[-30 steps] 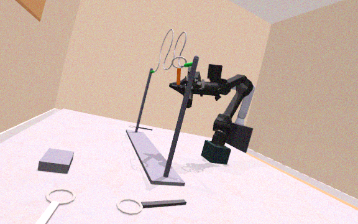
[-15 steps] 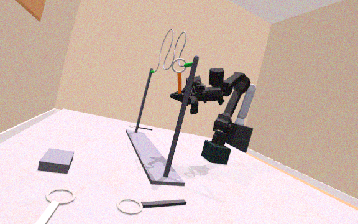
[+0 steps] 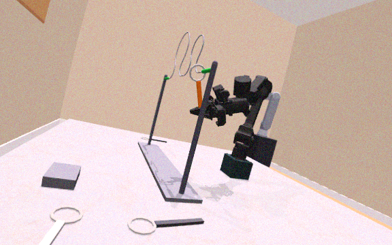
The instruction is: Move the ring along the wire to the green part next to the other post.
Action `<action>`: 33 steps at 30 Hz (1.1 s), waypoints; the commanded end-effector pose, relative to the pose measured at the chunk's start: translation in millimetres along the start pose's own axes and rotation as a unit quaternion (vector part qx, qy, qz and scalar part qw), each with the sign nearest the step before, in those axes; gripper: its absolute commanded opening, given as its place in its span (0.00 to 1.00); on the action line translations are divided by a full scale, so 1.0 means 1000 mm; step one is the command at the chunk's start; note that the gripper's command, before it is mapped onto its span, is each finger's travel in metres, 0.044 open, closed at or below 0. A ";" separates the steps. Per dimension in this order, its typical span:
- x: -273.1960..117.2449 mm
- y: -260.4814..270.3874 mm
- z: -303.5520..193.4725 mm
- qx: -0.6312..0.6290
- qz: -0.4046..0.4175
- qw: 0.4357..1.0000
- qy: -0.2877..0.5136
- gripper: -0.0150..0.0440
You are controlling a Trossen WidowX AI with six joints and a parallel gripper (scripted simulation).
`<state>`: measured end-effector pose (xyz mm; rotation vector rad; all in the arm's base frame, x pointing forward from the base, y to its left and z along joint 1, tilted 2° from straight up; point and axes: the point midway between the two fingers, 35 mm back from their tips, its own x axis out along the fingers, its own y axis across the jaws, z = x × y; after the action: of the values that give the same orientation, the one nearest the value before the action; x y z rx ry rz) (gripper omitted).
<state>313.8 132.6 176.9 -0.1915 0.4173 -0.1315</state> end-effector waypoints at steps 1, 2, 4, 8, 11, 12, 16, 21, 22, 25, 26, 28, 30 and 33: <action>-0.002 0.013 0.002 0.031 0.015 0.999 0.004 0.00; -0.002 0.015 0.003 0.036 0.018 0.999 0.004 0.00; -0.003 0.020 0.003 0.047 0.023 0.999 0.006 0.00; -0.005 0.030 0.005 0.068 0.032 0.997 0.008 0.00; -0.006 0.035 0.006 0.077 0.037 0.996 0.009 0.00; -0.006 0.036 0.006 0.079 0.038 0.996 0.010 0.00; -0.008 0.042 0.007 0.087 0.041 0.995 0.011 0.00; -0.009 0.048 0.008 0.093 0.044 0.995 0.011 0.00; -0.009 0.049 0.008 0.093 0.044 0.995 0.011 0.00; -0.010 0.053 0.009 0.095 0.045 0.994 0.011 0.00; -0.010 0.054 0.009 0.095 0.045 0.994 0.011 0.00; -0.011 0.056 0.010 0.096 0.045 0.994 0.011 0.00; -0.011 0.058 0.010 0.096 0.046 0.994 0.011 0.00; -0.012 0.061 0.011 0.097 0.046 0.994 0.011 0.00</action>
<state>311.8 191.2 176.4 0.0142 0.4367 -0.0796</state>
